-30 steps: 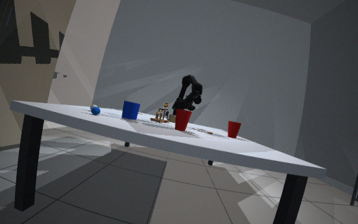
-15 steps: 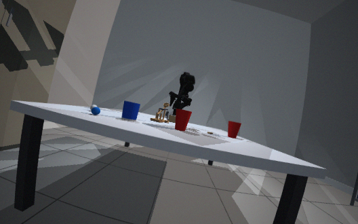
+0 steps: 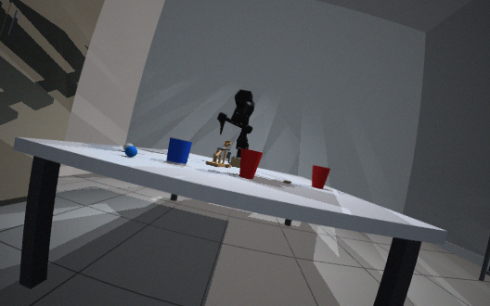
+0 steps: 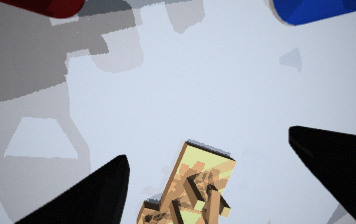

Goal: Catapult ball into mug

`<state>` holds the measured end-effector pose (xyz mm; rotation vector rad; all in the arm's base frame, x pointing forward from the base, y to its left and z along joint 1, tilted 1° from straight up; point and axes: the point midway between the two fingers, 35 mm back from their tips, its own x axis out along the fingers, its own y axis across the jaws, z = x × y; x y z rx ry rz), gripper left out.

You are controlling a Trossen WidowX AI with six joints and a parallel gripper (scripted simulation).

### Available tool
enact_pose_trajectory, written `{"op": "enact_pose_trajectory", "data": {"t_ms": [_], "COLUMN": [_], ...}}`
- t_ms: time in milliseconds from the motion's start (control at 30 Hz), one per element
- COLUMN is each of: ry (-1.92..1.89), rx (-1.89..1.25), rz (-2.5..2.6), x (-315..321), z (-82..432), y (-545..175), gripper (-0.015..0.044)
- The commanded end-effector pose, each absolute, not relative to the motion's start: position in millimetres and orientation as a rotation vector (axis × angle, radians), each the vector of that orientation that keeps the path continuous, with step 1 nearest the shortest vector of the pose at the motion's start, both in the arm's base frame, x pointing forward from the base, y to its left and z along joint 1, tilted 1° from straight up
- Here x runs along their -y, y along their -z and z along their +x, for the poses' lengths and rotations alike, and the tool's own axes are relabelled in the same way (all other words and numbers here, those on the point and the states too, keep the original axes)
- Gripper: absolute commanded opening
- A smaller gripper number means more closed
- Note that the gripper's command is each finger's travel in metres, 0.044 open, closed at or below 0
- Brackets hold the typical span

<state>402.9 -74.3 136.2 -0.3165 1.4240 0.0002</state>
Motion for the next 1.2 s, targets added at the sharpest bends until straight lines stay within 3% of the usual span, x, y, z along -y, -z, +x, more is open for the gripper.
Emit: {"op": "enact_pose_trajectory", "data": {"t_ms": [0, 600, 1167], "ry": [0.059, 0.301, 0.303], "rx": [-1.328, -0.889, -0.885], "rz": [-0.232, 0.038, 0.040], "x": [96.8, 223.8, 225.0], "z": [419.8, 455.0, 455.0], "y": [-154.2, -249.4, -250.4], "gripper": [0.0440, 0.0440, 0.0440]}}
